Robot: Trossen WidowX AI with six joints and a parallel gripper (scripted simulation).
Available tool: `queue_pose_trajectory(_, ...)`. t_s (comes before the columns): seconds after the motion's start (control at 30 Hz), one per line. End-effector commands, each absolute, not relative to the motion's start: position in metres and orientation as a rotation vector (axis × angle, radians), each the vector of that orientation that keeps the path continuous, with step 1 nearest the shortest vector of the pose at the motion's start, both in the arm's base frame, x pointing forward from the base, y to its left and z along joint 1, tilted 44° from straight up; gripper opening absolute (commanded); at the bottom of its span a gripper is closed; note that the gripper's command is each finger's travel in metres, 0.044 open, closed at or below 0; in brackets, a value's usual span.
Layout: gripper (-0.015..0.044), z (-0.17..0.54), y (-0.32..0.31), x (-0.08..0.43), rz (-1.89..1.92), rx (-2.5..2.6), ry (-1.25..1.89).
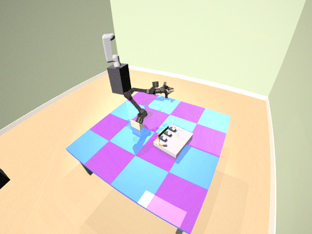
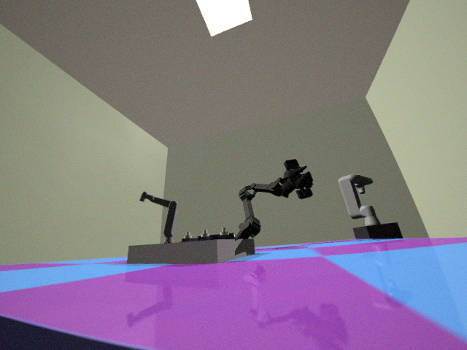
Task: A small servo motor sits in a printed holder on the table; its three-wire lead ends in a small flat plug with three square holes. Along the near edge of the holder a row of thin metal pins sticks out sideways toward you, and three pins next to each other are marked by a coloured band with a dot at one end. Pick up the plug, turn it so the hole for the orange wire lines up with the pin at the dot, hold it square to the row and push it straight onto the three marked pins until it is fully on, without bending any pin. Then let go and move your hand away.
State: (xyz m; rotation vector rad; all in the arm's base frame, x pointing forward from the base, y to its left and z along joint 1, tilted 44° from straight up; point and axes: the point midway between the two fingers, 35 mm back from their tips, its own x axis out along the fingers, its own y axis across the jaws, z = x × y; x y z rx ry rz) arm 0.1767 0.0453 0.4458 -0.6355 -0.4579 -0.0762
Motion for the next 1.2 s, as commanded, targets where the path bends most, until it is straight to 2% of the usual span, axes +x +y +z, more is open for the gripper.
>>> queue_pose_trajectory(0.0, 0.0115, 0.439, 0.051, 0.19, -0.056, -0.606, -0.436)
queue_pose_trajectory(0.57, 0.0115, 0.403, 0.05, 0.246, -0.002, -0.417, -0.312)
queue_pose_trajectory(1.17, 0.0115, 0.35, 0.018, 0.299, 0.012, -0.127, -0.133)
